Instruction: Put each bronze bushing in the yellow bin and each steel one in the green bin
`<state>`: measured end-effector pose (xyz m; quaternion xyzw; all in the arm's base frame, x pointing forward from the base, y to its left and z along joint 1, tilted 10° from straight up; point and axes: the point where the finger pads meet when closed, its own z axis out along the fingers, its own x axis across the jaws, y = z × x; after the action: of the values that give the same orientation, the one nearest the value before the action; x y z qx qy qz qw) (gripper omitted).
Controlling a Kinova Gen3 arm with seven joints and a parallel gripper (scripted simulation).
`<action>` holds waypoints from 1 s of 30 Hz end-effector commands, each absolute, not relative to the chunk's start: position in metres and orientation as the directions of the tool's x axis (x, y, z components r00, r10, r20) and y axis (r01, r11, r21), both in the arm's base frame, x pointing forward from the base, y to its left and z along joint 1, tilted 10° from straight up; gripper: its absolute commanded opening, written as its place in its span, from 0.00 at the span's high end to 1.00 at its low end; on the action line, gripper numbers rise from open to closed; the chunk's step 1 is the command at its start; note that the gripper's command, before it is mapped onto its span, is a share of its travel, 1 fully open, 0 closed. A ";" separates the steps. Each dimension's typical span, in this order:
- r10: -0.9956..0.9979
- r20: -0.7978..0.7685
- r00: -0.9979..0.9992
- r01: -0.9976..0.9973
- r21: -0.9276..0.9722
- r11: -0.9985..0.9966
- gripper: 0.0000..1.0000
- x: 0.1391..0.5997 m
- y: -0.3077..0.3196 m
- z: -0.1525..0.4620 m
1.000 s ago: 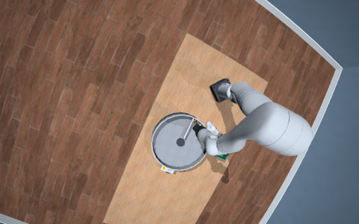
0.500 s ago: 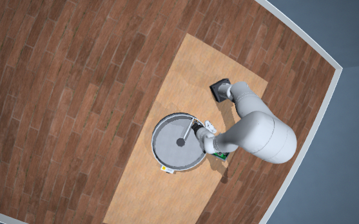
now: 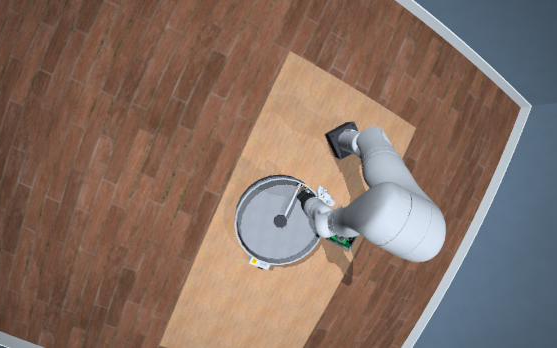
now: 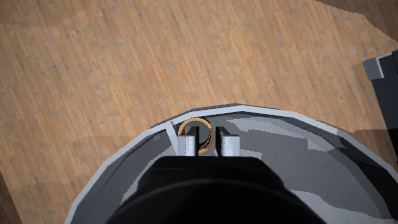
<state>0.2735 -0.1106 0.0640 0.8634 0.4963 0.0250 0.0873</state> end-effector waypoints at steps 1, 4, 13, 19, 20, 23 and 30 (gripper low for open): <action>0.861 -0.043 0.506 0.852 0.177 -0.492 0.55 0.274 -0.111 0.063; 0.861 -0.043 0.506 0.853 0.177 -0.492 0.55 0.274 -0.111 0.062; 0.862 -0.043 0.506 0.853 0.176 -0.492 0.55 0.275 -0.112 0.054; 0.862 -0.043 0.506 0.853 0.176 -0.492 0.55 0.276 -0.112 0.050; 0.862 -0.043 0.506 0.853 0.176 -0.492 0.55 0.276 -0.112 0.050; 0.862 -0.043 0.506 0.853 0.176 -0.491 0.55 0.276 -0.113 0.047; 0.862 -0.043 0.505 0.853 0.176 -0.491 0.55 0.277 -0.113 0.041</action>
<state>0.2770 -0.1146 0.0440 0.8641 0.4947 0.0262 0.0888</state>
